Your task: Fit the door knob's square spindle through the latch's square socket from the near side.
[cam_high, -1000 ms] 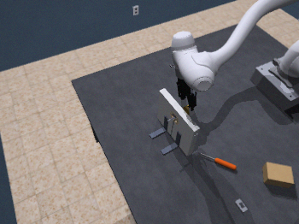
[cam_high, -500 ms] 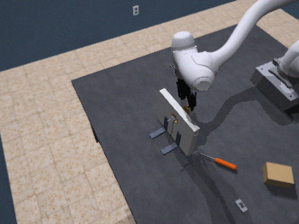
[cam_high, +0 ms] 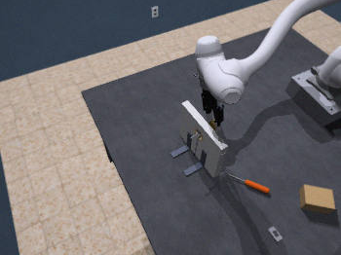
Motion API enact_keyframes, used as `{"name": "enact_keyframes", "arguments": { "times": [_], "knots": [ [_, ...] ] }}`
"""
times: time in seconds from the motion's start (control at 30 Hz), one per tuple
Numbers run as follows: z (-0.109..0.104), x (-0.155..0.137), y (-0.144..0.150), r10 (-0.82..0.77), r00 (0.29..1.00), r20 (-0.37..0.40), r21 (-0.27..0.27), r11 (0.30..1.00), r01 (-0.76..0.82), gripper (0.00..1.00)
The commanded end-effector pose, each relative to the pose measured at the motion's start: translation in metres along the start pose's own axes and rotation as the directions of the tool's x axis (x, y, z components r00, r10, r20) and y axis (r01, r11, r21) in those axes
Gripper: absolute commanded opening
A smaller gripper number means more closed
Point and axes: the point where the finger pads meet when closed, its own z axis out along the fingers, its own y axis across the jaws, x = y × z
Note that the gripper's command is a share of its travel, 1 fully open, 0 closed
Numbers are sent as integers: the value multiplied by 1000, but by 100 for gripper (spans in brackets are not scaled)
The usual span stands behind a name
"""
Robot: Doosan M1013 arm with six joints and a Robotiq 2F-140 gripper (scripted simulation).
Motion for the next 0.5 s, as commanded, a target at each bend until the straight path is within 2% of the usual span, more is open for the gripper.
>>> {"name": "enact_keyframes", "arguments": {
  "times": [0.0, 0.47],
  "knots": [
    [1, -2, 0, -1, 1000, -5, 3, 1000, 1, 42],
    [0, -3, 0, -1, 1000, -5, 3, 1000, 1, 42]
  ]
}}
